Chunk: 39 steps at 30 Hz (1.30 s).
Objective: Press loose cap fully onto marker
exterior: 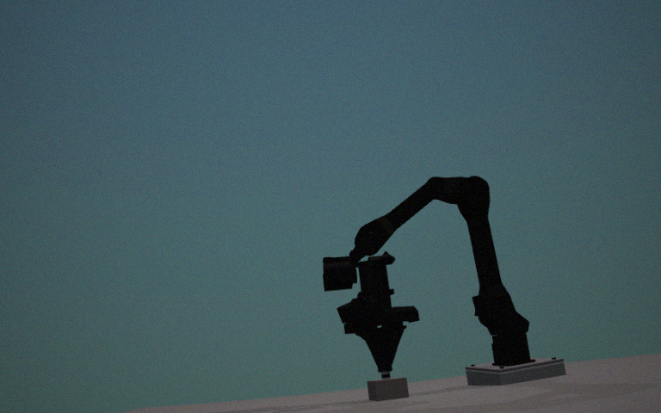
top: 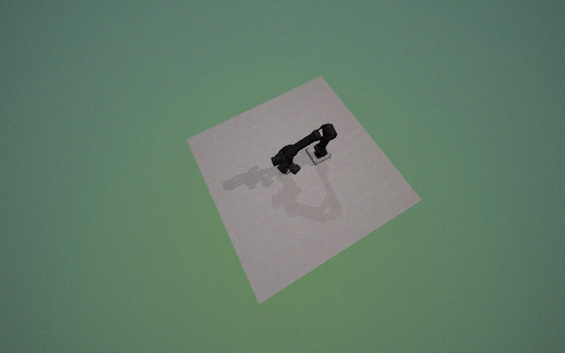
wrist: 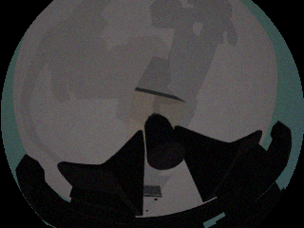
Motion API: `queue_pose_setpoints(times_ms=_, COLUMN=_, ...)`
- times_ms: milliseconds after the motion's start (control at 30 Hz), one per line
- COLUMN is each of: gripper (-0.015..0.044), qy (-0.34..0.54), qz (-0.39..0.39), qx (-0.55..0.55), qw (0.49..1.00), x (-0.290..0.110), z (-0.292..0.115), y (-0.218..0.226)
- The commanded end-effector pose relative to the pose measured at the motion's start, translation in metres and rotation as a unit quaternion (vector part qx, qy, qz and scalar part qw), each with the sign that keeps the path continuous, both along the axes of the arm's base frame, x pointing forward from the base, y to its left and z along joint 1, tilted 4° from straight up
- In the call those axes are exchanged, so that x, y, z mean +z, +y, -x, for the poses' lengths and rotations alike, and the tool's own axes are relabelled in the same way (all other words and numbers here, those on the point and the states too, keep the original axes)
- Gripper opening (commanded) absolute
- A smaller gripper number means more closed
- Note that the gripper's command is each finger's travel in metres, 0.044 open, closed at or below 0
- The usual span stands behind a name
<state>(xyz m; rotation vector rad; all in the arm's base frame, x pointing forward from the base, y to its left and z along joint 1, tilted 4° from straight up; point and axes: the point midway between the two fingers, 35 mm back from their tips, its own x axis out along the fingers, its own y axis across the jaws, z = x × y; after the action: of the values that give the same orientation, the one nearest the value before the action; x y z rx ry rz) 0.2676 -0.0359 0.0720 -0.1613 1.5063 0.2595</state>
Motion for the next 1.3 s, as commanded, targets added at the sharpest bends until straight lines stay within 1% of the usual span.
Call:
queue_pose_setpoints(times_ms=0, gripper=0.0236, qy=0.000, qz=0.000, qx=0.000, qw=1.000, x=0.000, z=0.000, y=0.000)
queue_pose_setpoints(times_ms=267, gripper=0.0440, qy=0.000, qz=0.000, qx=0.000, qw=1.000, x=0.000, z=0.000, y=0.000)
queue_pose_setpoints(times_ms=333, gripper=0.0440, qy=0.000, qz=0.000, qx=0.000, qw=1.000, x=0.003, z=0.000, y=0.000)
queue_pose_setpoints(times_ms=367, gripper=0.0440, qy=0.000, qz=0.000, qx=0.000, qw=1.000, x=0.010, z=-0.001, y=-0.001)
queue_pose_setpoints(times_ms=500, gripper=0.0440, qy=0.000, qz=0.000, qx=0.000, qw=1.000, x=0.065, z=0.002, y=-0.005)
queue_pose_setpoints(times_ms=533, gripper=0.0440, qy=0.000, qz=0.000, qx=0.000, qw=1.000, x=0.072, z=0.003, y=-0.005)
queue_pose_setpoints(times_ms=633, gripper=0.0440, qy=0.000, qz=0.000, qx=0.000, qw=1.000, x=0.075, z=0.003, y=-0.005)
queue_pose_setpoints(times_ms=700, gripper=0.0387, qy=0.002, qz=-0.001, qx=-0.025, qw=1.000, x=0.073, z=0.003, y=-0.005)
queue_pose_setpoints(times_ms=800, gripper=0.0309, qy=0.009, qz=-0.005, qx=-0.129, qw=0.992, x=0.068, z=0.003, y=-0.005)
queue_pose_setpoints(times_ms=833, gripper=0.0282, qy=0.010, qz=-0.006, qx=-0.148, qw=0.989, x=0.067, z=0.003, y=-0.005)
queue_pose_setpoints(times_ms=1167, gripper=0.0020, qy=0.010, qz=-0.006, qx=-0.154, qw=0.988, x=0.066, z=0.003, y=-0.005)
queue_pose_setpoints(times_ms=1200, gripper=0.0000, qy=0.010, qz=-0.006, qx=-0.154, qw=0.988, x=0.066, z=0.003, y=-0.005)
queue_pose_setpoints(times_ms=1267, gripper=0.0000, qy=0.010, qz=-0.006, qx=-0.154, qw=0.988, x=0.066, z=0.003, y=-0.005)
